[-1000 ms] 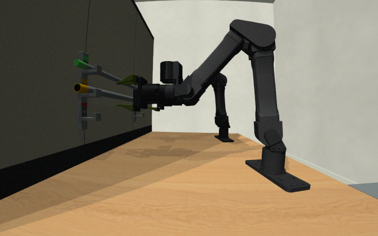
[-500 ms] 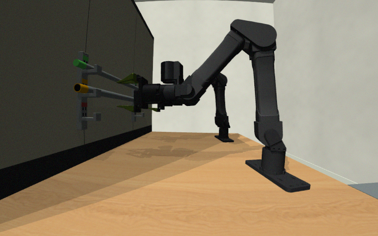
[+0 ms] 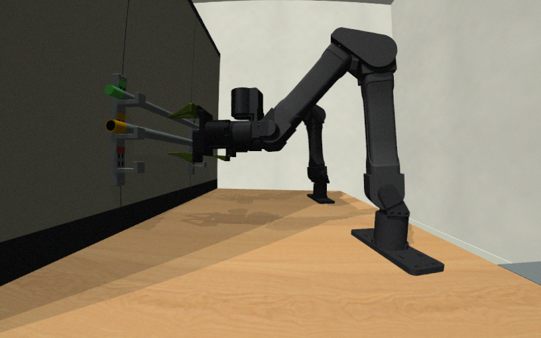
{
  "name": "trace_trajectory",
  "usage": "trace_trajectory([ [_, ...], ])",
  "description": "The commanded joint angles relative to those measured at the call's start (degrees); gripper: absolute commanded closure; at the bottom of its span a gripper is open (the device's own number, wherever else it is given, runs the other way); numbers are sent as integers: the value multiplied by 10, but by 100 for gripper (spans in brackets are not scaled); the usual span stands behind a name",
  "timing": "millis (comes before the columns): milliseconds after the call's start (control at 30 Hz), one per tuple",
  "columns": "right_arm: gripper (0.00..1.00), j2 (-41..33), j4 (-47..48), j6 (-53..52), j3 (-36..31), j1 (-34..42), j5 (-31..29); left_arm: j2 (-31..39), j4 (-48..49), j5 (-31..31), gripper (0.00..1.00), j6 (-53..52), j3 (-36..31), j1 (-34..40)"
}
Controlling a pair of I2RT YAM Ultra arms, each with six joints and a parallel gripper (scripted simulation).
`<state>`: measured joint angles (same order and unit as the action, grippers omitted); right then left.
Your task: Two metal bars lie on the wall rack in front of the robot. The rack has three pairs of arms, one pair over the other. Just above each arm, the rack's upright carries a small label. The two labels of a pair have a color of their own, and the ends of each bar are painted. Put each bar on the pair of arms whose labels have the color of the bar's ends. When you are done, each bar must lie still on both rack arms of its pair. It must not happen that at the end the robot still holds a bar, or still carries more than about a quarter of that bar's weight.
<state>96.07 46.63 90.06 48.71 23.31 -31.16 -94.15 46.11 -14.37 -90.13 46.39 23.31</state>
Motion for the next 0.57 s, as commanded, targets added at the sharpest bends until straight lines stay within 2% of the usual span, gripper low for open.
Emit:
trace_trajectory([
  [0,7,-18,2,0,-12,5,-3,15,8,-4,8,2,-7,5],
  [533,0,-22,2,0,-17,7,-6,20,8,-5,0,2,-12,7],
])
